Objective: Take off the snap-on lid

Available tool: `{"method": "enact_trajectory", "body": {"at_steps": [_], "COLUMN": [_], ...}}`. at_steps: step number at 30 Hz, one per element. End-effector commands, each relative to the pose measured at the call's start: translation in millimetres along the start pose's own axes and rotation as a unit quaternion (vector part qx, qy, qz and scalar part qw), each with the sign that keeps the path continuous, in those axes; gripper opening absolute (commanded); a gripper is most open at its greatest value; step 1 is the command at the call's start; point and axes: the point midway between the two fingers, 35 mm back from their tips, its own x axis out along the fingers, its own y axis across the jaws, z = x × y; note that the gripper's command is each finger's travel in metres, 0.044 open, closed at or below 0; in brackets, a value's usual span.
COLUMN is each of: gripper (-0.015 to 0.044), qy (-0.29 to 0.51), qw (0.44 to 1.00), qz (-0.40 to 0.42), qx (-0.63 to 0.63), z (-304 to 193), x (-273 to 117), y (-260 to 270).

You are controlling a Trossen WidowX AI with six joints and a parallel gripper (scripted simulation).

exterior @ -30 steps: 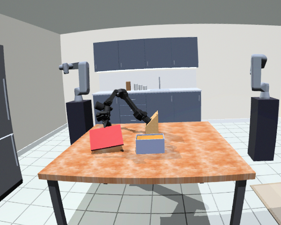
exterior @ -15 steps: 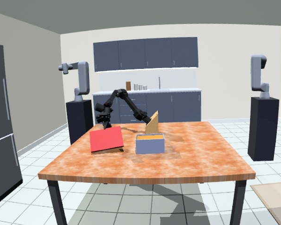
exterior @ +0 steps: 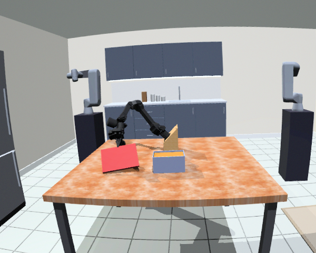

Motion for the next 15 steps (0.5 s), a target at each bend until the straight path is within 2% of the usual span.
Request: {"method": "enact_trajectory", "body": {"at_steps": [1, 15], "gripper": [0.0000, 0.0000], "qy": [0.002, 0.002], "qw": [1.000, 1.000], "qz": [0.007, 0.007], "qx": [-0.004, -0.004], "z": [-0.7, -0.7], "x": [1.9, 9.1], "y": [0.5, -7.9]}}
